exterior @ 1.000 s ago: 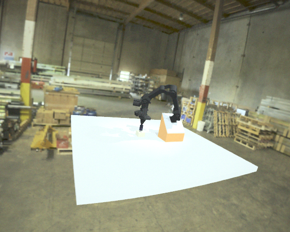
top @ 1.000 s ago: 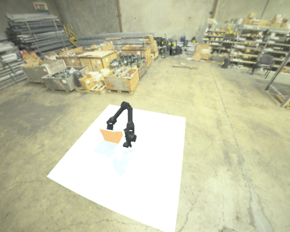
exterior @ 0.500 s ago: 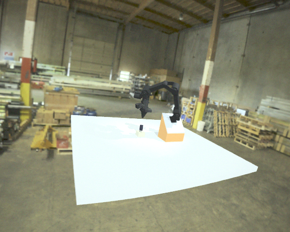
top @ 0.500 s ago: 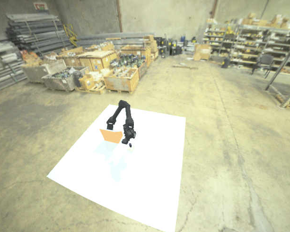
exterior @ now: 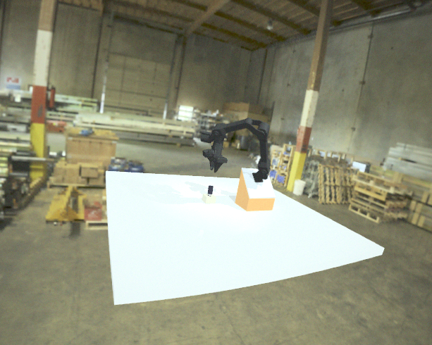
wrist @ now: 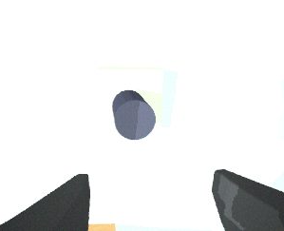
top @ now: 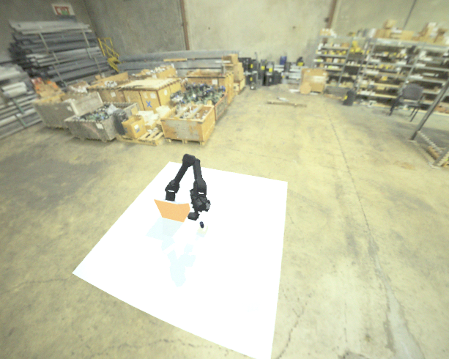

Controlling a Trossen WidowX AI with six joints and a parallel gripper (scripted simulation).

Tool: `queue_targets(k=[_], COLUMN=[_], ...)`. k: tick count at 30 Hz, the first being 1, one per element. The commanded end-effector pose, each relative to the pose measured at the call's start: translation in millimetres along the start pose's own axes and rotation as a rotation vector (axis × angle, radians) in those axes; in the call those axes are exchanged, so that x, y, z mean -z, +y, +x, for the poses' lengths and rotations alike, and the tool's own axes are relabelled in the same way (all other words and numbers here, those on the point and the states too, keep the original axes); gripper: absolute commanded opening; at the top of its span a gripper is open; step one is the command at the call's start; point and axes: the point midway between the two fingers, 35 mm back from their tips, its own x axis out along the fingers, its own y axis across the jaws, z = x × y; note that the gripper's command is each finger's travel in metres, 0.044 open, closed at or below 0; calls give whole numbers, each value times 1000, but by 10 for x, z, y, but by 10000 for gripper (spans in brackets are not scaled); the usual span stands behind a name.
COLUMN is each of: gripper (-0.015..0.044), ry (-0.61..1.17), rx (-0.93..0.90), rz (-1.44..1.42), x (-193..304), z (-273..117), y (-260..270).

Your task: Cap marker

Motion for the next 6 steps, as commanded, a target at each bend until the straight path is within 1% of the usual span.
queue_targets(k=[1, 5, 6], gripper=[341, 440, 440], ry=[2, 2, 2], rx=[3, 3, 3], rz=[-5, -5, -5], x=[3, 3, 3], z=[-12, -12, -12], y=[3, 3, 3])
